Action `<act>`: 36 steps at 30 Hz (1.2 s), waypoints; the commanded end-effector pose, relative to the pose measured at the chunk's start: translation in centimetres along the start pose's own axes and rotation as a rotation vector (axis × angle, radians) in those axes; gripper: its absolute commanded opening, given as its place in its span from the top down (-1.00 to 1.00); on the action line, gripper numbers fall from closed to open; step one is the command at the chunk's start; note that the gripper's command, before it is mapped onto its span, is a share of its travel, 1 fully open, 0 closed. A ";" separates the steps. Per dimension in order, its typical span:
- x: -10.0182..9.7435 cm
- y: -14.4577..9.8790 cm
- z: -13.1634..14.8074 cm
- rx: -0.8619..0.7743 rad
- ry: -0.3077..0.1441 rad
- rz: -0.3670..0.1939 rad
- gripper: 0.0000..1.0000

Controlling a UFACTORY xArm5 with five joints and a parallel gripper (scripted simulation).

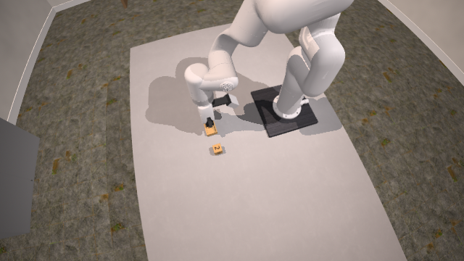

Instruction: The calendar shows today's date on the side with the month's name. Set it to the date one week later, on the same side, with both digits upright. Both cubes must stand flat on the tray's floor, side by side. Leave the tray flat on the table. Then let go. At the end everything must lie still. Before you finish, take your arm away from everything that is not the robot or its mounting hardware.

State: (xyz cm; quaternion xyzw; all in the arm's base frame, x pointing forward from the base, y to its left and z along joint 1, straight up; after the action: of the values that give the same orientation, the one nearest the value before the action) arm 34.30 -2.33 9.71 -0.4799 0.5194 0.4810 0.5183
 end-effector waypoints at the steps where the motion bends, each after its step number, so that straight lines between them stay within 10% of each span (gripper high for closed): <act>1: -0.4 -0.1 0.0 0.000 0.000 -0.003 0.43; 19: -9.6 -0.1 0.0 0.000 0.000 -0.003 0.43; 36: -9.9 -0.2 -0.4 0.061 0.000 -0.003 0.43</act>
State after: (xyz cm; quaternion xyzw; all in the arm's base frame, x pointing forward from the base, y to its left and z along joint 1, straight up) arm 34.33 -2.38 19.54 -0.4778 0.5213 0.4792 0.5199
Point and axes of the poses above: the point where the finger pads meet when closed, its own x axis out along the fingers, its own z axis across the jaws, y = z × x, the point moved 7 cm from there along -x, back along the fingers, and after that the axes turned 6 degrees about x, right-handed, at the moved point
